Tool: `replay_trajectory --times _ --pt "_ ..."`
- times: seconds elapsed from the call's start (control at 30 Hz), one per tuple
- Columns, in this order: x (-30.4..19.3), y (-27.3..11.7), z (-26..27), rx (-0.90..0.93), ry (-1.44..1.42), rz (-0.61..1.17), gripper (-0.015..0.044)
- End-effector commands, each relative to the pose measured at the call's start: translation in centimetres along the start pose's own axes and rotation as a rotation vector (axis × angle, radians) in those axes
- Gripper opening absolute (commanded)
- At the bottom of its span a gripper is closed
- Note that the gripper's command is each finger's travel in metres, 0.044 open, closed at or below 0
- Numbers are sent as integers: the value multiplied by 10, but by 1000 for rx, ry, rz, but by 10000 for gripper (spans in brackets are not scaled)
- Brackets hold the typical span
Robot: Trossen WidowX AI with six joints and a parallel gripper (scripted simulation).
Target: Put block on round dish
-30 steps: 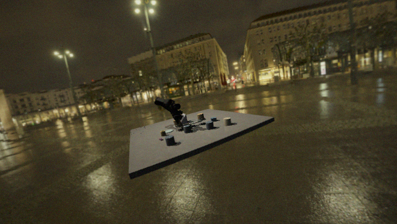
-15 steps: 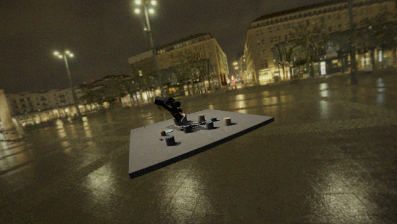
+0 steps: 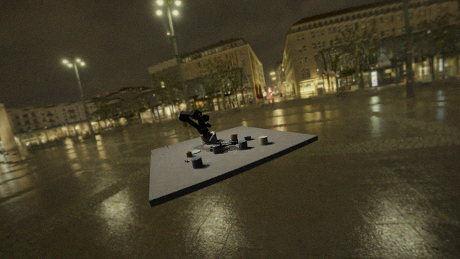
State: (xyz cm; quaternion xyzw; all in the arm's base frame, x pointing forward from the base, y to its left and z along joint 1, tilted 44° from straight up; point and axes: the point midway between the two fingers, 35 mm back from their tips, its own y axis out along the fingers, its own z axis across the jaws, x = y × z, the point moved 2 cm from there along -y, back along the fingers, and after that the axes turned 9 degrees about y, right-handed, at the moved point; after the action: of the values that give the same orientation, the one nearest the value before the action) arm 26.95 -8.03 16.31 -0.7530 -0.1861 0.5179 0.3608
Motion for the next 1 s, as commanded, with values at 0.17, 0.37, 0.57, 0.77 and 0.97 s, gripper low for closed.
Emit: replay_trajectory --times 0.17,0.37,0.57,0.77,0.97 --pt "-3 -15 -4 -28 10 -2 0" --pt "-3 -23 -3 -33 4 -5 0" --pt "-3 -31 -2 -38 -2 -8 0" --pt "-3 -39 -1 -43 -8 -11 0" --pt "-4 -47 0 -48 -14 -13 0"
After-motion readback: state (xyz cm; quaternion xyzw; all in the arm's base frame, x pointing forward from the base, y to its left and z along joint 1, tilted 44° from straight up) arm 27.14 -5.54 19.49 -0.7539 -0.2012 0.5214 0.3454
